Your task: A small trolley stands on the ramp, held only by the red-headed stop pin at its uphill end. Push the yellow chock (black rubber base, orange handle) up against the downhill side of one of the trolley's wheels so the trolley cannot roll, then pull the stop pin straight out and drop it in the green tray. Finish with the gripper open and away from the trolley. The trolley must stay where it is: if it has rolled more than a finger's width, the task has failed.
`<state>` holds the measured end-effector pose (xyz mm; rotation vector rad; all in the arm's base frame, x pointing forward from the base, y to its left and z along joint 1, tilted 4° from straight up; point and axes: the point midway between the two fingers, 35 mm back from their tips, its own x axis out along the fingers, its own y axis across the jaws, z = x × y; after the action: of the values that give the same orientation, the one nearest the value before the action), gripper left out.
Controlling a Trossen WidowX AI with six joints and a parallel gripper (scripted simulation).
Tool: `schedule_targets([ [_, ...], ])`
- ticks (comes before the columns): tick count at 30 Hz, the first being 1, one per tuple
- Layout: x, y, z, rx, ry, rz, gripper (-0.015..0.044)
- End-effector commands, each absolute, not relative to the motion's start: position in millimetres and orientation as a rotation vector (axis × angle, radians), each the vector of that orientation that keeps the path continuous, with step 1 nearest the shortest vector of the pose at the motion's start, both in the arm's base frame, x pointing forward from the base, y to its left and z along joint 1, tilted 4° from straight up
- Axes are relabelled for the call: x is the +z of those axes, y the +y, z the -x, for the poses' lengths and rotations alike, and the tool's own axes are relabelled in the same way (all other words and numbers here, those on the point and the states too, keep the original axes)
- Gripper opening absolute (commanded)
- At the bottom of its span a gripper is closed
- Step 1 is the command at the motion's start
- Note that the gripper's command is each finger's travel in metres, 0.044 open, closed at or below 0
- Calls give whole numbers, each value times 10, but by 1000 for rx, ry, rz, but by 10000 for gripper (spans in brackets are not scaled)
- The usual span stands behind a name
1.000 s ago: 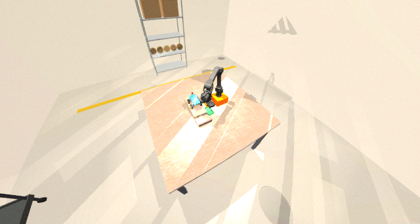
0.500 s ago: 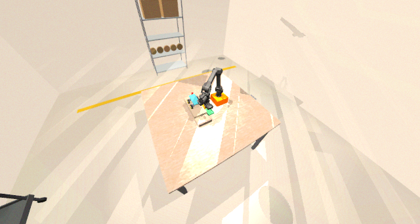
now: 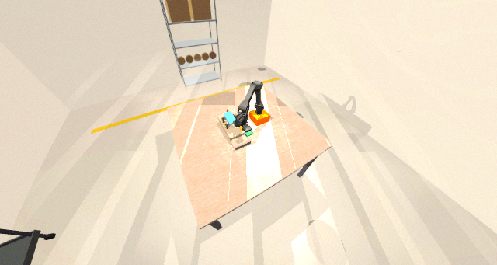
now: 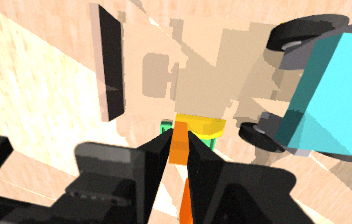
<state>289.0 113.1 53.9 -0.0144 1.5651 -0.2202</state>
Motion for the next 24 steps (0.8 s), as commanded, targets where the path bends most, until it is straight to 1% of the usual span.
schedule_targets([
  [1,423,1102,-2876,-224,1573,25,0],
  [7,322,1077,-2865,-225,1573,25,0],
  [24,363,939,-2852,-225,1573,26,0],
])
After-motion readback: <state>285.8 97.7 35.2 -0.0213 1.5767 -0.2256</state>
